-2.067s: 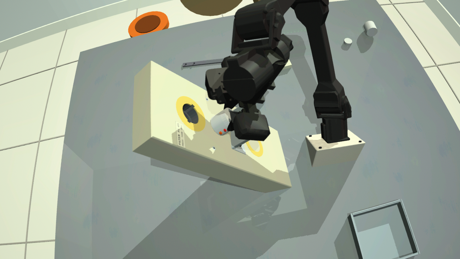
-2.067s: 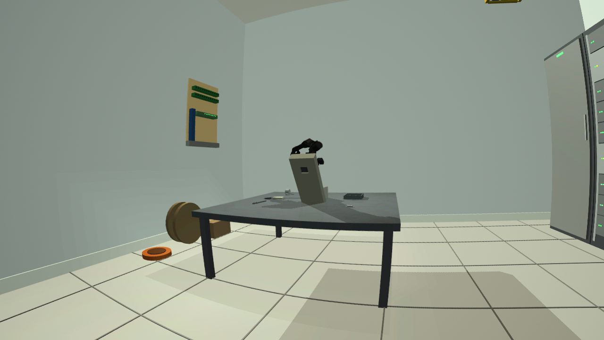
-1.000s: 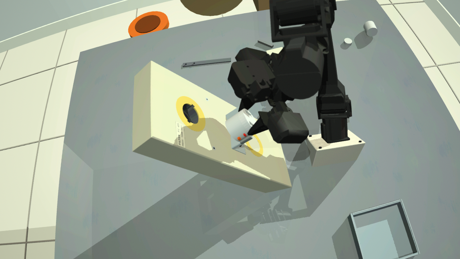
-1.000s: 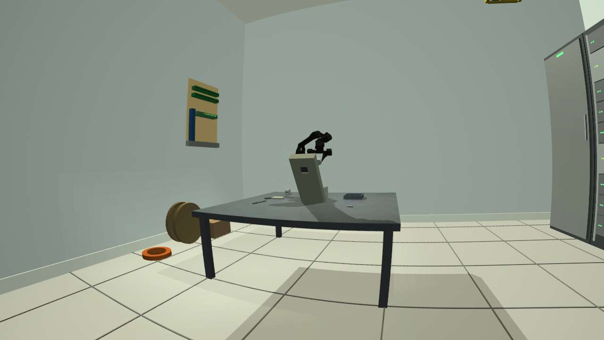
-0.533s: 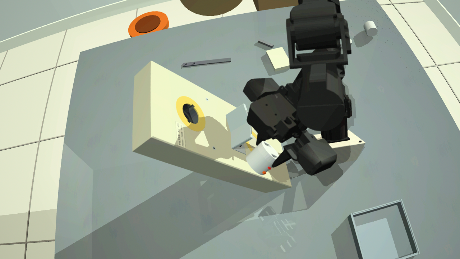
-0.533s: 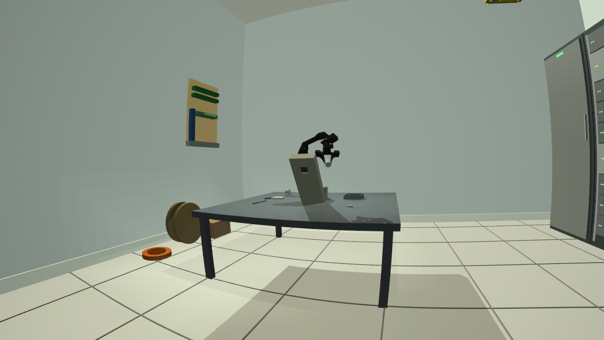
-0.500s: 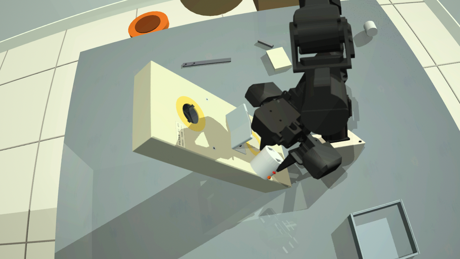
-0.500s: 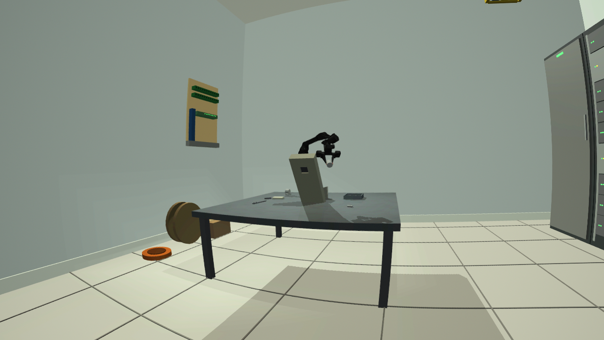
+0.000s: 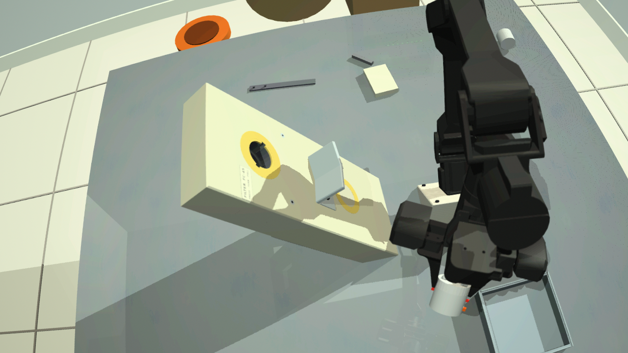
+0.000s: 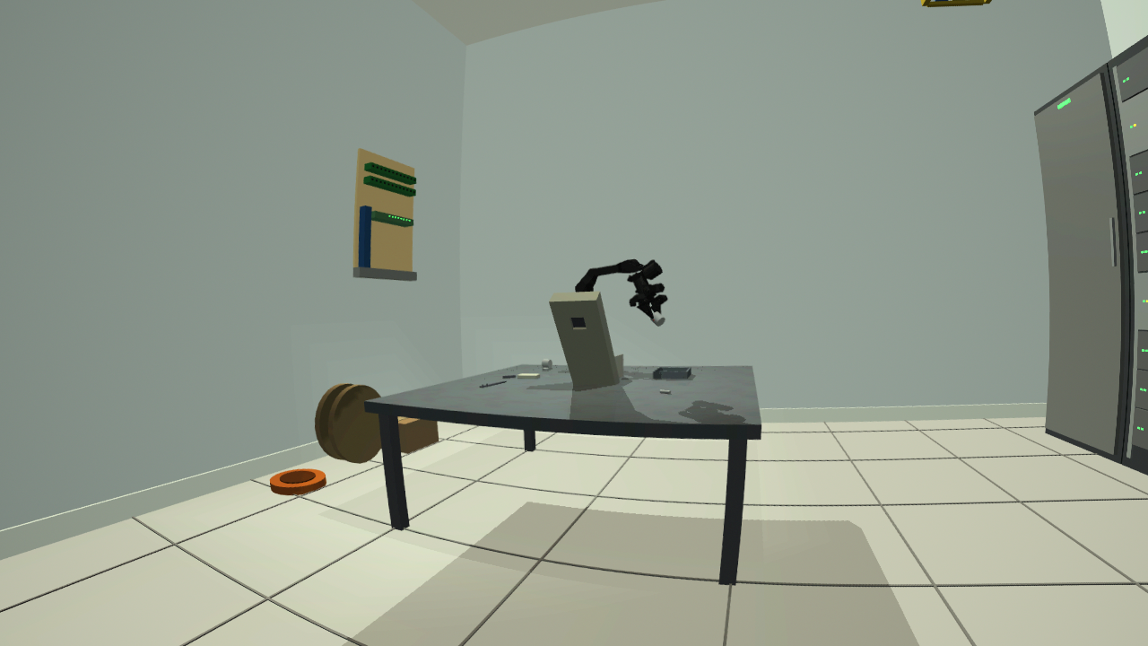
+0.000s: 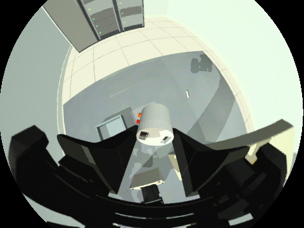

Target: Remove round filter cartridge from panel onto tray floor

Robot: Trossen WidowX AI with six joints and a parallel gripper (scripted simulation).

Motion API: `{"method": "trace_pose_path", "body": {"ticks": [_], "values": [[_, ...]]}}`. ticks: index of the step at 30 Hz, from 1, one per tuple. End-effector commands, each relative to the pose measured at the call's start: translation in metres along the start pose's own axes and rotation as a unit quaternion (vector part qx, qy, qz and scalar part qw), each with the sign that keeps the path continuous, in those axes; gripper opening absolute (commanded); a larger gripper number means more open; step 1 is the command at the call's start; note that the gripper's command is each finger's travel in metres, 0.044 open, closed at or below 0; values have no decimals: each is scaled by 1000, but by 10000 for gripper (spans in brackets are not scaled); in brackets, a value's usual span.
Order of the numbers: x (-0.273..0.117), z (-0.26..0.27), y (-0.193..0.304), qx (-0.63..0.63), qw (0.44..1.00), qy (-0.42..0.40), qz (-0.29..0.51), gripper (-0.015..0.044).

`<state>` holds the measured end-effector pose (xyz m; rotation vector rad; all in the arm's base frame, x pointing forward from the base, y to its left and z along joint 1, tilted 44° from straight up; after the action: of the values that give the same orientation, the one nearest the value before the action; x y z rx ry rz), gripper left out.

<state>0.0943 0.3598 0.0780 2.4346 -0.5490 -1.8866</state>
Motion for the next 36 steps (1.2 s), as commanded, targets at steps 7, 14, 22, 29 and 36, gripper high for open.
{"method": "trace_pose_path", "body": {"ticks": [7, 14, 22, 29, 36], "values": [[3, 9, -3, -31, 999, -20, -11, 0], [21, 43, 6, -82, 995, -50, -17, 0], [45, 83, 24, -146, 985, -87, -24, 0], [64, 114, 45, -201, 972, -119, -29, 0], [84, 140, 71, -257, 954, -150, -32, 0]]}}
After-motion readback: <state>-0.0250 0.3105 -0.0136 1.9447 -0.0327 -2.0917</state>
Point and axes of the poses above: the point midway between the two fingers, 35 mm back from their tips, its own x axis out along the fingers, its own z axis across the jaws, y = z × x, the point moved 7 cm from there along -x, back along the fingers, and after that the axes turned 8 degrees about -x, right-handed, at the moved point
